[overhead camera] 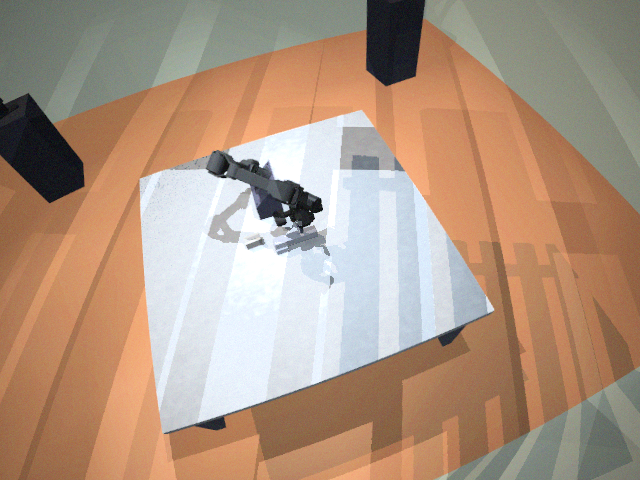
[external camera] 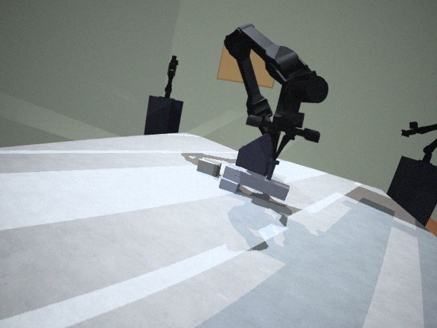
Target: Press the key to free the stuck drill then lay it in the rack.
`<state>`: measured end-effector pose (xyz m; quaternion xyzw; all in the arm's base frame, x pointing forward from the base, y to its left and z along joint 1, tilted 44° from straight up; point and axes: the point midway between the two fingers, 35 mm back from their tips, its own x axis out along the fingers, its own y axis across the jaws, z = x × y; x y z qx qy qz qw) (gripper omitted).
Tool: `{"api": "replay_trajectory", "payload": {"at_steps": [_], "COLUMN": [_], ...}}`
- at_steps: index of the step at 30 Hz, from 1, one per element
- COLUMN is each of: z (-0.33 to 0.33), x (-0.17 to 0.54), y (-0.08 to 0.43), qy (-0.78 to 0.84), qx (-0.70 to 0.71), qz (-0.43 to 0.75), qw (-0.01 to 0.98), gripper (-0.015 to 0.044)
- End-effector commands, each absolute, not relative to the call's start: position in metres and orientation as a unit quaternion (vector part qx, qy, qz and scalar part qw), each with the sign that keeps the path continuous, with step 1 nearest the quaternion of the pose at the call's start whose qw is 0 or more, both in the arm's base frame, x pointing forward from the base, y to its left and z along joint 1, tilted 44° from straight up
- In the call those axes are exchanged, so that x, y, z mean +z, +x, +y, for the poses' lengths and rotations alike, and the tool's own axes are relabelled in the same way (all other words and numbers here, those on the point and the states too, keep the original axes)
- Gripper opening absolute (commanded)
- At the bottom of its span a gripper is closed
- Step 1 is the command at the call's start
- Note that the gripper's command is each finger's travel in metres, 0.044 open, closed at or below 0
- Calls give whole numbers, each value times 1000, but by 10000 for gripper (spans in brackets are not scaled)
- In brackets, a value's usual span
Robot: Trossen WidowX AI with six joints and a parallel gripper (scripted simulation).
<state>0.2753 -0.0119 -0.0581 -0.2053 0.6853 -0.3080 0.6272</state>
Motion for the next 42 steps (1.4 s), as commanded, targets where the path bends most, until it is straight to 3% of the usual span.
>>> {"api": "replay_trajectory", "payload": {"at_steps": [1,42], "z": [-15,-26], "x": [-61,-71], "y": [275,269], "qy": [-205,-205], "qx": [-308,-309], "qz": [687,687], "qw": [625,625], "gripper": [0,0]}}
